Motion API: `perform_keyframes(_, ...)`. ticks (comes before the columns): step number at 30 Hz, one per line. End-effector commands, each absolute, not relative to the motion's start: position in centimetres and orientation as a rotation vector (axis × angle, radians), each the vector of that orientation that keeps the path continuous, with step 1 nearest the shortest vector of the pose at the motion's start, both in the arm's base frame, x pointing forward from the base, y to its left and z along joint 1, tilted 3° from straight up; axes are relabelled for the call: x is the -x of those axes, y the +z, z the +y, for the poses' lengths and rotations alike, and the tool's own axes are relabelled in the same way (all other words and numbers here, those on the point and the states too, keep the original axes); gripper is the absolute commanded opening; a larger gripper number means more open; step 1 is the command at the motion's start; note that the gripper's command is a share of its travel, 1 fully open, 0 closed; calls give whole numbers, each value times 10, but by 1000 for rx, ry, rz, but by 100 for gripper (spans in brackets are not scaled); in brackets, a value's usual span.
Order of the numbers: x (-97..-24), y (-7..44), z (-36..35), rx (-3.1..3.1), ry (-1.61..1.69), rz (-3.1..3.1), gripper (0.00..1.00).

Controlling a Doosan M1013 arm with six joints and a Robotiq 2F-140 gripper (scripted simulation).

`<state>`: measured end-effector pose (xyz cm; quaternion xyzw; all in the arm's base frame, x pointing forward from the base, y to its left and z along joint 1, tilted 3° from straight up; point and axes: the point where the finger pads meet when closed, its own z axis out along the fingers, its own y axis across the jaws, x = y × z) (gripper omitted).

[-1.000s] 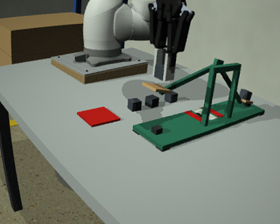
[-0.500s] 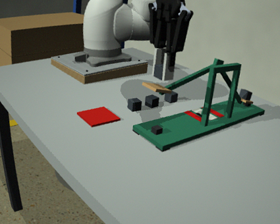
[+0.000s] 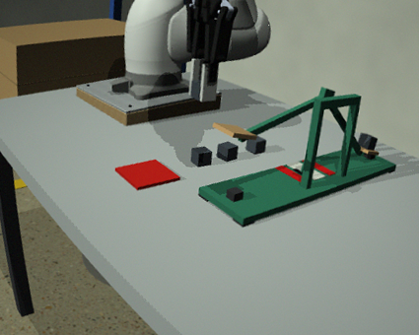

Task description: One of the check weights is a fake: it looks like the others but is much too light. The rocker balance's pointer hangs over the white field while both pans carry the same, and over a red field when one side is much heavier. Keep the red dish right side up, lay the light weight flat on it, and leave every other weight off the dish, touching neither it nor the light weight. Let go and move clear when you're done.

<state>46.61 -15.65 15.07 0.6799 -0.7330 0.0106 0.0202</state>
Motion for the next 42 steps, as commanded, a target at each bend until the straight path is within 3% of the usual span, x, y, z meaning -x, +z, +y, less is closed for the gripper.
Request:
perform_keyframes(1,-432,153,-158,-2111,34,-2274,24)
perform_keyframes(14,-411,151,-152,-2111,34,-2274,24)
perform_keyframes(34,-407,61,85,-2111,33,-2274,24)
perform_keyframes(42,-398,52,108,-2111,34,-2274,24)
